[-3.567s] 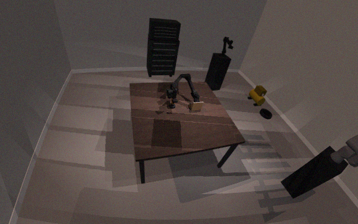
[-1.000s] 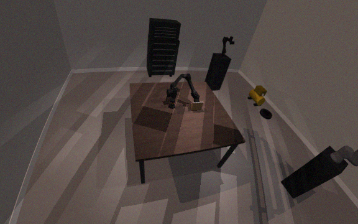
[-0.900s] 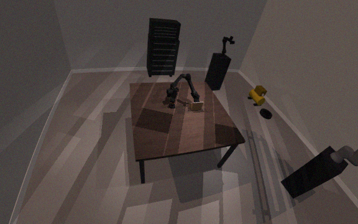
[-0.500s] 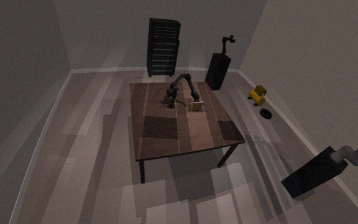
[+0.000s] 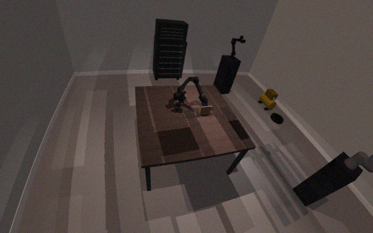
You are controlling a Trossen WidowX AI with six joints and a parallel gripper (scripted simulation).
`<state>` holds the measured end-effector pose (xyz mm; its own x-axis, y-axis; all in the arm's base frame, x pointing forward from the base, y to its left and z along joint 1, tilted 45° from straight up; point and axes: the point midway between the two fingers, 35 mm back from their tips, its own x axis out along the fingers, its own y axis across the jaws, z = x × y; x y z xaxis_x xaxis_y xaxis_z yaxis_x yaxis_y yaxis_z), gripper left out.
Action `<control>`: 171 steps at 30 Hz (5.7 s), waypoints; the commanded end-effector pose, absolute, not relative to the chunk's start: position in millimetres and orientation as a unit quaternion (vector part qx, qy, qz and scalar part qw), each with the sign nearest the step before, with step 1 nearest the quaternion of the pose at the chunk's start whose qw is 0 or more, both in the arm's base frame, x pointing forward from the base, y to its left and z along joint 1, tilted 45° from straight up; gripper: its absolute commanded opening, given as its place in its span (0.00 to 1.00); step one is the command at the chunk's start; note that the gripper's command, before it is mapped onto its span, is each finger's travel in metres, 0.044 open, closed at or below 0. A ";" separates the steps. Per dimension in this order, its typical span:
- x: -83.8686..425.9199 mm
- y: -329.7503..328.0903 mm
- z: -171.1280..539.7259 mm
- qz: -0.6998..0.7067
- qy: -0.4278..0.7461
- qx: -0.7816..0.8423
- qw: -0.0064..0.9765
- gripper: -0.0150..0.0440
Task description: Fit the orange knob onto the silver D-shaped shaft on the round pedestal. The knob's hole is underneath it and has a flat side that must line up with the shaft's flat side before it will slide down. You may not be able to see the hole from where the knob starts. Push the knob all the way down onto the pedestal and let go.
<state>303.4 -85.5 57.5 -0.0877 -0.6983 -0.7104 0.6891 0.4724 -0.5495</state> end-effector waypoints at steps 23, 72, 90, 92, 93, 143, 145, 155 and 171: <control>304.0 -86.8 57.6 -0.518 0.524 0.001 0.676 0.25; 304.3 -84.3 59.2 -0.614 0.408 0.138 0.661 0.25; 303.9 -87.6 57.5 -0.616 0.405 0.142 0.661 0.25; 303.9 -87.6 57.5 -0.616 0.405 0.142 0.661 0.25; 303.8 -87.8 57.2 -0.616 0.405 0.142 0.661 0.25; 303.4 -88.4 56.9 -0.647 0.354 0.194 0.647 0.25; 303.4 -88.5 56.9 -0.645 0.357 0.191 0.648 0.25; 303.4 -88.5 56.9 -0.645 0.357 0.191 0.648 0.25; 303.4 -88.5 56.9 -0.645 0.357 0.191 0.648 0.25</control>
<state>302.7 -88.1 56.8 -0.0898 -0.6977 -0.7107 0.9728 0.0915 -0.2127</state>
